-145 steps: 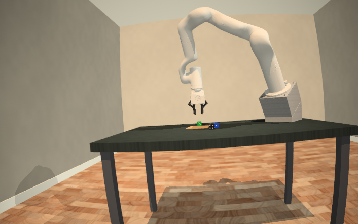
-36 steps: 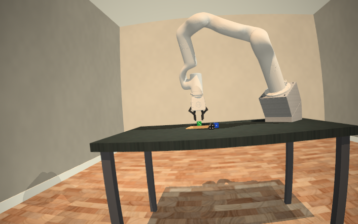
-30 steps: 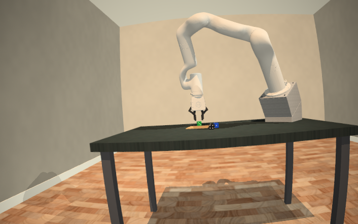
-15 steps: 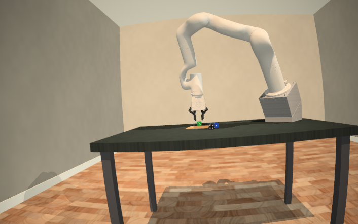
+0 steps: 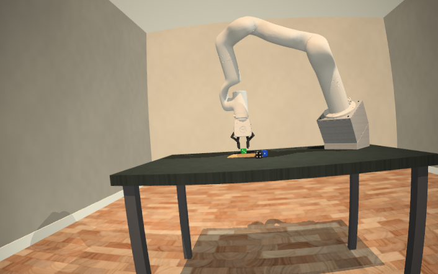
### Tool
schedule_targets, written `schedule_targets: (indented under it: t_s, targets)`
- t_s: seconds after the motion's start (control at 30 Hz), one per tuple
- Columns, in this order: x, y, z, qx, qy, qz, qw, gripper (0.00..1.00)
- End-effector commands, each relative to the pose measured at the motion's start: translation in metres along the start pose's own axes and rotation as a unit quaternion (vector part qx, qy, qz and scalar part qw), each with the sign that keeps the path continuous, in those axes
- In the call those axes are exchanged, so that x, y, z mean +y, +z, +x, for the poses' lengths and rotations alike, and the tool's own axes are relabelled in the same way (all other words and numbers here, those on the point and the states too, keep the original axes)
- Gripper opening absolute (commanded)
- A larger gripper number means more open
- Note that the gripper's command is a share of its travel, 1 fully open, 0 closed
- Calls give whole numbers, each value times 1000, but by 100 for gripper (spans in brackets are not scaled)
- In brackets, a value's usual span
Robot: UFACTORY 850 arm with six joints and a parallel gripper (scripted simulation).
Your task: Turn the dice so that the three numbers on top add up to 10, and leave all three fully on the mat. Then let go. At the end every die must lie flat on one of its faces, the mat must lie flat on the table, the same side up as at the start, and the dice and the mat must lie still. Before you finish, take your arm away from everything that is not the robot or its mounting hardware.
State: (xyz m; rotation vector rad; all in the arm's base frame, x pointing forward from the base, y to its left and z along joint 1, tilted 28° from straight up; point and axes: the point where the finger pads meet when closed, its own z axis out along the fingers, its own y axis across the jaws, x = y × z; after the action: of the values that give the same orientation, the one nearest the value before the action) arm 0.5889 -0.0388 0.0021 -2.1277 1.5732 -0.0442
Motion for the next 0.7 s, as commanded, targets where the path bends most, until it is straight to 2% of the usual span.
schedule_targets:
  t_s: [0.0, 0.2, 0.67]
  targets:
    - [-1, 6, 0, 0, 0, 1, 1000, 47]
    - [-1, 18, 0, 0, 0, 1, 1000, 47]
    - [-1, 26, 0, 0, 0, 1, 1000, 47]
